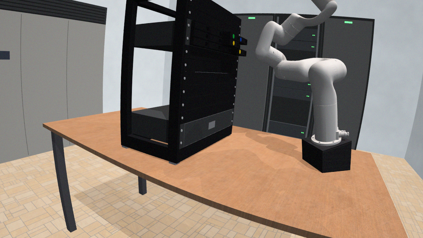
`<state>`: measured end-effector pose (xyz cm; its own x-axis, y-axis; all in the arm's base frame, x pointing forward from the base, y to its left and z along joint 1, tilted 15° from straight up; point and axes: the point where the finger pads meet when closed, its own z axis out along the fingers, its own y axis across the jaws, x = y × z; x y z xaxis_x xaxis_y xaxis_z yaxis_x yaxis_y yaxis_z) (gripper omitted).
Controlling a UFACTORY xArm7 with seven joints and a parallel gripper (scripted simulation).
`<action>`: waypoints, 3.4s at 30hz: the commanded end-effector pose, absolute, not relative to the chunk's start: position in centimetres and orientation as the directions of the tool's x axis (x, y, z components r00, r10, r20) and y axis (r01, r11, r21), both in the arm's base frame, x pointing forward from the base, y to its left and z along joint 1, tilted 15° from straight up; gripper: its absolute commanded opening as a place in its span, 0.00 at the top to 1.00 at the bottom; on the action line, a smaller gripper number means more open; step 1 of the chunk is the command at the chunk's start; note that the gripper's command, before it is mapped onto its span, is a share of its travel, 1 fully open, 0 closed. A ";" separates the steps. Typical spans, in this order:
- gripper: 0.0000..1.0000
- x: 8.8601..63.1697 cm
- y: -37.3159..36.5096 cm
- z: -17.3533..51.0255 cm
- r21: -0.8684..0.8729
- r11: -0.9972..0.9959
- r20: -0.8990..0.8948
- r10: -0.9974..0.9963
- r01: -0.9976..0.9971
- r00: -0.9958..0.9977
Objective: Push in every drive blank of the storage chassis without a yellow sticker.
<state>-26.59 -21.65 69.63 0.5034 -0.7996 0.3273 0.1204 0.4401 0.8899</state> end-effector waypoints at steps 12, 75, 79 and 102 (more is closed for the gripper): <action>0.00 -26.6 -21.7 69.7 0.890 0.440 0.327 -0.799 0.121 0.504; 0.00 -29.4 -21.1 69.2 0.888 0.441 0.326 -0.805 0.132 0.496; 0.00 -29.5 -20.6 69.3 0.887 0.438 0.322 -0.812 0.143 0.487; 0.00 -29.8 -14.7 70.4 0.877 0.389 0.279 -0.890 0.282 0.360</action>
<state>-29.79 -15.01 70.26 0.3678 -0.8855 0.2839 0.2710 0.3941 0.8782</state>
